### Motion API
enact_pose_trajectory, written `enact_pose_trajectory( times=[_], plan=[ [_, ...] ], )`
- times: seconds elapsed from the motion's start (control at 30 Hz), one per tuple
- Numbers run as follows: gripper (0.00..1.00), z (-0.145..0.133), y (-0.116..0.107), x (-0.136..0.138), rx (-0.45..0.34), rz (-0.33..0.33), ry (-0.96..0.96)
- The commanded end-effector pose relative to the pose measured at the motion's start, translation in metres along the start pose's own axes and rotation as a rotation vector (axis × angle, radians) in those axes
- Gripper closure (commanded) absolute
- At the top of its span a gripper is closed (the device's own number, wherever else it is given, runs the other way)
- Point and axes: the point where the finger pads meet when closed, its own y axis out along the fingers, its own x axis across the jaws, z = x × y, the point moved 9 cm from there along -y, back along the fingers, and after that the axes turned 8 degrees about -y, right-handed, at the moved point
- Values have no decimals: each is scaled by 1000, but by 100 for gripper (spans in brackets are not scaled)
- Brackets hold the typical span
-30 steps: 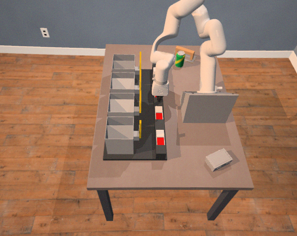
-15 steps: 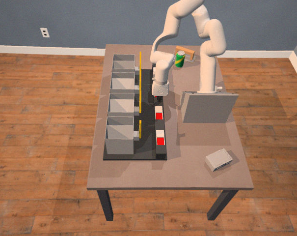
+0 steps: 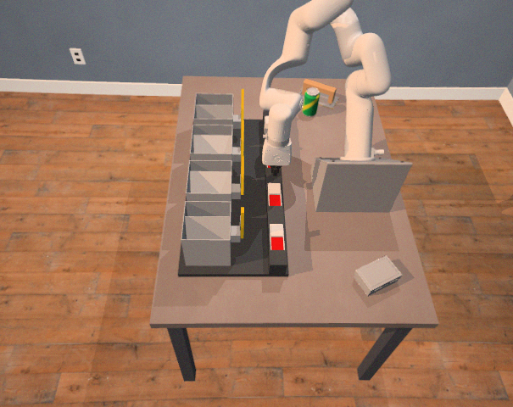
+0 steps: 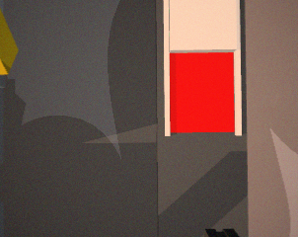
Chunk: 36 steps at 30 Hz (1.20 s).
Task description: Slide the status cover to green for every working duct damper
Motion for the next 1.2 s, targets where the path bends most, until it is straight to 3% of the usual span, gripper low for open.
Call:
enact_pose_trajectory(
  times=[0.0,1.17],
  plan=[
    [100,0,0,-1,-1,3,1],
    [100,0,19,-1,-1,3,1]
  ],
)
